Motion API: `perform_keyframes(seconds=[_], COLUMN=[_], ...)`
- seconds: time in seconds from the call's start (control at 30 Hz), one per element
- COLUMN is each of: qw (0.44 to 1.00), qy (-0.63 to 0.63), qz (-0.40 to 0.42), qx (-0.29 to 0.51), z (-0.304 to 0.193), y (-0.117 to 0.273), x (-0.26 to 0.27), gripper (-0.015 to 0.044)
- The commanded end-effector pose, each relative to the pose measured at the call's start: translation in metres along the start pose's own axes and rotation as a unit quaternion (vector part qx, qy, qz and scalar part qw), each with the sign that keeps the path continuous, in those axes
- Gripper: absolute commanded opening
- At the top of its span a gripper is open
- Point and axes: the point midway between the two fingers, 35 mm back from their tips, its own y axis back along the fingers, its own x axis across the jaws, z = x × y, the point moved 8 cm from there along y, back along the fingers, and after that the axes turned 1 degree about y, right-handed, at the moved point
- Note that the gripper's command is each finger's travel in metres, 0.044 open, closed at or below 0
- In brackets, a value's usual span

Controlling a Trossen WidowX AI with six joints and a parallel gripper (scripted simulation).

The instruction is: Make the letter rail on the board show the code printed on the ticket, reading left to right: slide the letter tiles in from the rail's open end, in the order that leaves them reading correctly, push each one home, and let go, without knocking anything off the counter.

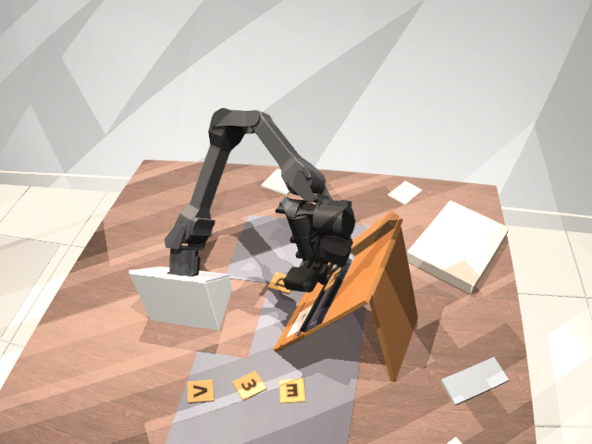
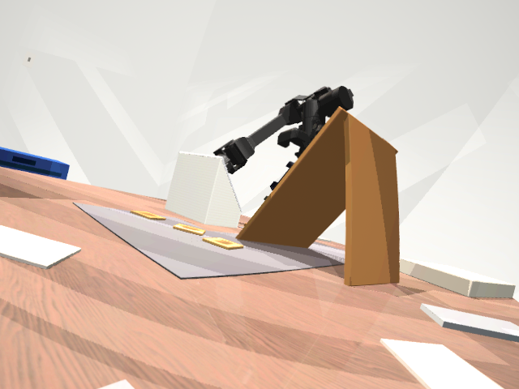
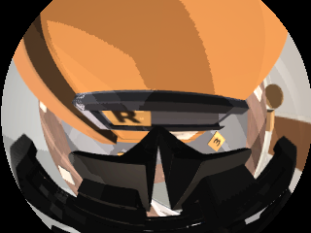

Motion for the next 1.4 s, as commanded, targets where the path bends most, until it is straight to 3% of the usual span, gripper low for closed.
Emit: perform_keyframes(seconds=[0.0,1.37], qw=[1.0,1.0], qy=[-0.001,-0.001], qz=[0.002,0.002], qx=[0.0,0.0], z=[0.002,0.01], y=[-0.002,-0.011], x=[0.0,0.003], gripper=[0.0,0.0])
